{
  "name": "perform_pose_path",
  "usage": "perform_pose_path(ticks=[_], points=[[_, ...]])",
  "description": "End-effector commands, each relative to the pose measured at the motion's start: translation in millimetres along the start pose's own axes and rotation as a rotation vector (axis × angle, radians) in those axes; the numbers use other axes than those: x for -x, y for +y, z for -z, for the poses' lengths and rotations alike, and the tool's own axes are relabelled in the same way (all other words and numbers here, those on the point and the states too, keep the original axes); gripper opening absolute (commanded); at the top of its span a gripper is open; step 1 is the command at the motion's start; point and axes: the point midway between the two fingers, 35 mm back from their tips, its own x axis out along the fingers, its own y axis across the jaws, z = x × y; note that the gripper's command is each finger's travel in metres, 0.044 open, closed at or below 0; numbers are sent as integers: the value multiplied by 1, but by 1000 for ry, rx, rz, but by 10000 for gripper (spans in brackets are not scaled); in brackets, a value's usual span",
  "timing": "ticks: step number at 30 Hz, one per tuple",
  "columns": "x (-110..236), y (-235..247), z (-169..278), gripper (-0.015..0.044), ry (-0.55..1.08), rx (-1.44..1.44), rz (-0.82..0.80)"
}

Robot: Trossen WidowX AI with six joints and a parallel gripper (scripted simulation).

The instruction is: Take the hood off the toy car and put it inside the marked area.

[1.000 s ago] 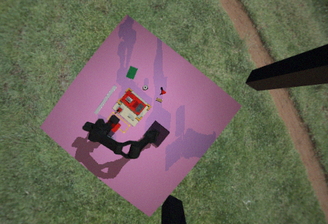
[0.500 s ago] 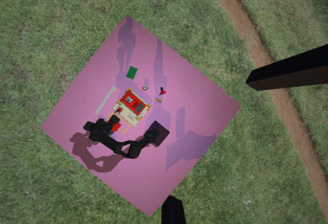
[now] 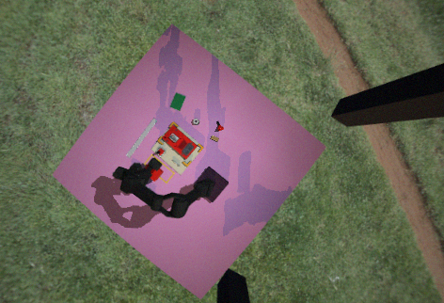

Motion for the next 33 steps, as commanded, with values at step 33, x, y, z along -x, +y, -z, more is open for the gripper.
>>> perform_pose_path(ticks=[33], points=[[-30, 0, 0, 0, -1, -3, 3]])
